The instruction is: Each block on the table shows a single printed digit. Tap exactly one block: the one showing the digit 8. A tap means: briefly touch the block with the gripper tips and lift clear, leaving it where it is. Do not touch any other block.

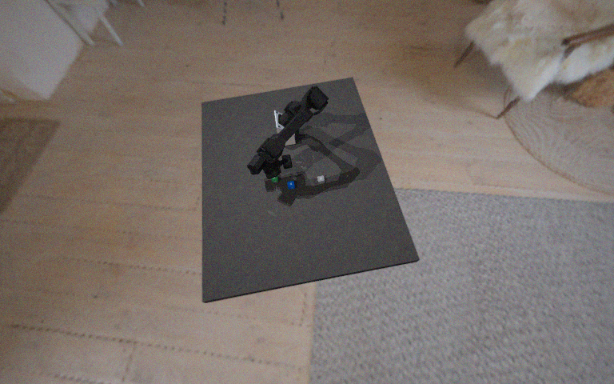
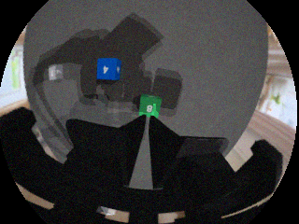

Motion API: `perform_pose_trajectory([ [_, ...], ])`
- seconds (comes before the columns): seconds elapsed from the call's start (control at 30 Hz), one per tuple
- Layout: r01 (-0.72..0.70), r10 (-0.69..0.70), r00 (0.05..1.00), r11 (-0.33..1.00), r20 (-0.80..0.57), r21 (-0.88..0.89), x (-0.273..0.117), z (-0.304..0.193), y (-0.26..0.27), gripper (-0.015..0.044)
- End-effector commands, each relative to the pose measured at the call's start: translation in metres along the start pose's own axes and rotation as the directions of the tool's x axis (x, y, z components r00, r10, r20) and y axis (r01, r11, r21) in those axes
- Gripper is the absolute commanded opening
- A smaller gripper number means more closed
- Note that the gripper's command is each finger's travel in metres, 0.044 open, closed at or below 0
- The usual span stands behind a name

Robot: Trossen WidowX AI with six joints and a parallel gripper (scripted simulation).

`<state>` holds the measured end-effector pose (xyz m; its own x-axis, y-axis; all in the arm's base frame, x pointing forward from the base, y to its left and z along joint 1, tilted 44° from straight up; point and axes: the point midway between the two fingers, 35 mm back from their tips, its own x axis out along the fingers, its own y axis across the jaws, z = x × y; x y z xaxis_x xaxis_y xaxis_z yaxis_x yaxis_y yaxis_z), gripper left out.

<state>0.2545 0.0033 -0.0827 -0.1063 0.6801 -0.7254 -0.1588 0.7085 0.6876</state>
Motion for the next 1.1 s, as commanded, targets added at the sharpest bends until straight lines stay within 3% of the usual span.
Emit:
perform_pose_trajectory([
  [0.0,-0.005,0.005,1.0,1.0,0.002,0.006,0.001,0.0,0.001,0.002],
  [0.87,-0.006,0.006,1.0,1.0,0.002,0.006,0.031,0.0,0.001,0.002],
  [1.07,-0.005,0.005,1.0,1.0,0.002,0.006,0.001,0.0,0.001,0.002],
])
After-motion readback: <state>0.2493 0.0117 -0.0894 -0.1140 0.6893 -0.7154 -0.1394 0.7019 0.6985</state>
